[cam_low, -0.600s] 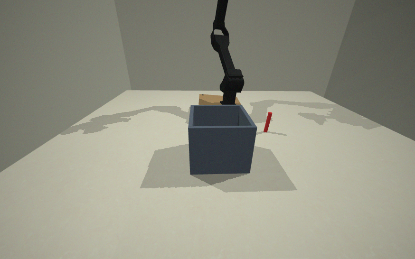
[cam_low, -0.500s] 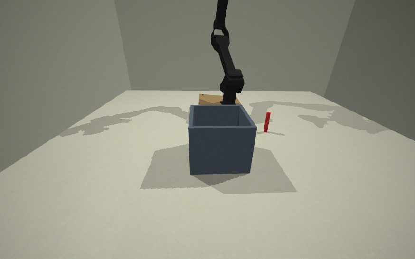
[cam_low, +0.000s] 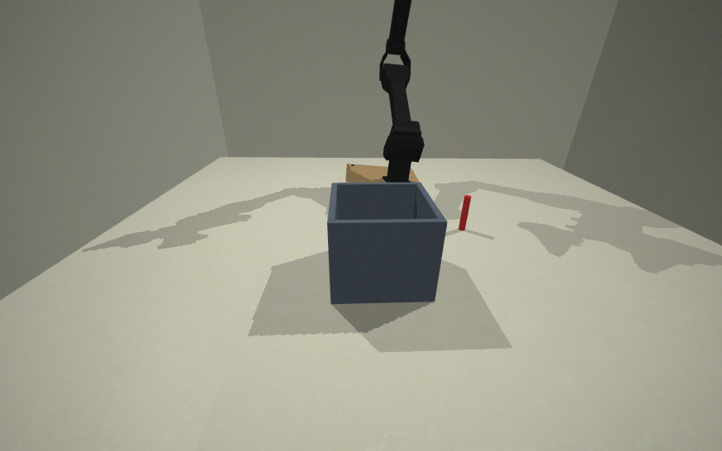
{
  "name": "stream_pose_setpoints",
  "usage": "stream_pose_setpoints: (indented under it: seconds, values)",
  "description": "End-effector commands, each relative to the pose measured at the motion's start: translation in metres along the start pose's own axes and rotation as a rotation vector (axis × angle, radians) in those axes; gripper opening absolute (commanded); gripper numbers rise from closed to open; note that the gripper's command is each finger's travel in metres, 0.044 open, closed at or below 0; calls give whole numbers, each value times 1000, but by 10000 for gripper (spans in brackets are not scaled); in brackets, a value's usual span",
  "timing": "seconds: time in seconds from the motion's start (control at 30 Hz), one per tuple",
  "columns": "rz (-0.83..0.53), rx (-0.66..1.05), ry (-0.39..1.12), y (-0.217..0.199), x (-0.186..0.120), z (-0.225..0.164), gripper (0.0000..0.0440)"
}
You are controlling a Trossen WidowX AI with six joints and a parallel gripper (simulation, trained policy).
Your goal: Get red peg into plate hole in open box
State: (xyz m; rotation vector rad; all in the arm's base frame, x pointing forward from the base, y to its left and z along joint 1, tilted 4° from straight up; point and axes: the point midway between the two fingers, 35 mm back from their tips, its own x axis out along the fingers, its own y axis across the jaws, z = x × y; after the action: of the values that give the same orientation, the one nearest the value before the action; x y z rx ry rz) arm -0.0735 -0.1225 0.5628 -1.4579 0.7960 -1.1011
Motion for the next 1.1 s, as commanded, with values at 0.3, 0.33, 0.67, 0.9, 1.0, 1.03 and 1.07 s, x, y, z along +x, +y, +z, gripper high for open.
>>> stream_pose_setpoints:
  seconds: [0.3,0.33,0.67,0.9,1.0,1.03,1.07]
  values:
    - [43,242,29,20,-12,19,440]
    - [48,256,32,21,-12,21,440]
    - [101,372,68,40,-16,34,440]
    - [147,433,100,54,-18,41,440]
    - [167,455,114,60,-19,44,440]
    - [175,462,119,63,-19,44,440]
    - [182,469,124,65,-19,45,440]
